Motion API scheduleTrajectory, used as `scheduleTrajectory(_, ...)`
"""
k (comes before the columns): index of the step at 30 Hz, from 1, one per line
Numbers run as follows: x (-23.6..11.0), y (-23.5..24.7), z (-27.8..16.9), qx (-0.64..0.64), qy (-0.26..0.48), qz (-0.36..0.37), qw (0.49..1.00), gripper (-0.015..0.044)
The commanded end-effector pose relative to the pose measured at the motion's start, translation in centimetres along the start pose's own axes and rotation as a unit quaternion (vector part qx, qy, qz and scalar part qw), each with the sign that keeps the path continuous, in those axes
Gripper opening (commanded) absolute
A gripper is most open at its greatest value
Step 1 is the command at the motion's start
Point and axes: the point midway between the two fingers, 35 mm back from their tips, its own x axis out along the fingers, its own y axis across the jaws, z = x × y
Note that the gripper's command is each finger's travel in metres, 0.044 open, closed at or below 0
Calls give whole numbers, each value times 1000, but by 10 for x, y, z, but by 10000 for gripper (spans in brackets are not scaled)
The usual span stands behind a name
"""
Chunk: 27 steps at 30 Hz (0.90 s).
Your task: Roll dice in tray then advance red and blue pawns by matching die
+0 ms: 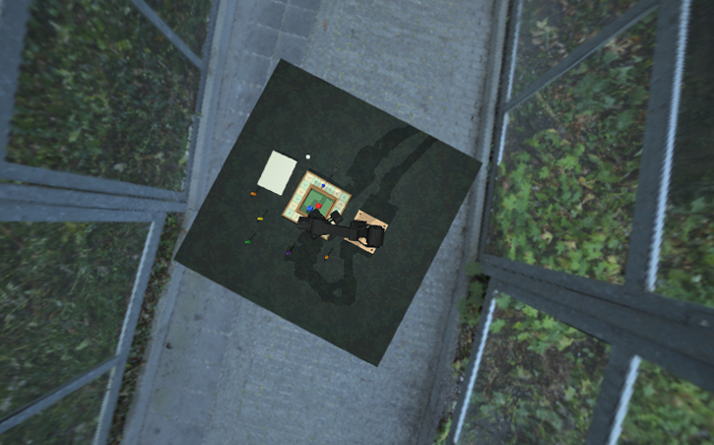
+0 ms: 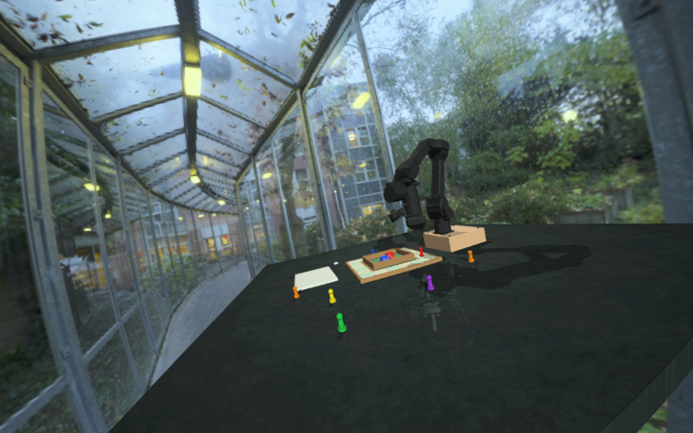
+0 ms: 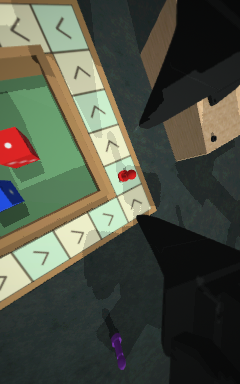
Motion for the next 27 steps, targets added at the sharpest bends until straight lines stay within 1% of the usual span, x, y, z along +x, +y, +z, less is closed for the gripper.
scheduleTrajectory(1,-7,0,12,-40,0,1,999,361)
scheduleTrajectory(7,-15,-12,76,-218,-3,-2,976,204)
scheduleTrajectory(8,-16,-17,87,-248,-4,-2,969,200)
scheduleTrajectory(12,-17,-39,123,-289,3,-3,957,200)
scheduleTrajectory(18,-17,-67,165,-410,-1,-5,912,200)
scheduleTrajectory(24,-13,-100,193,-522,-4,-8,853,200)
scheduleTrajectory(27,-13,-104,197,-535,-4,-8,845,200)
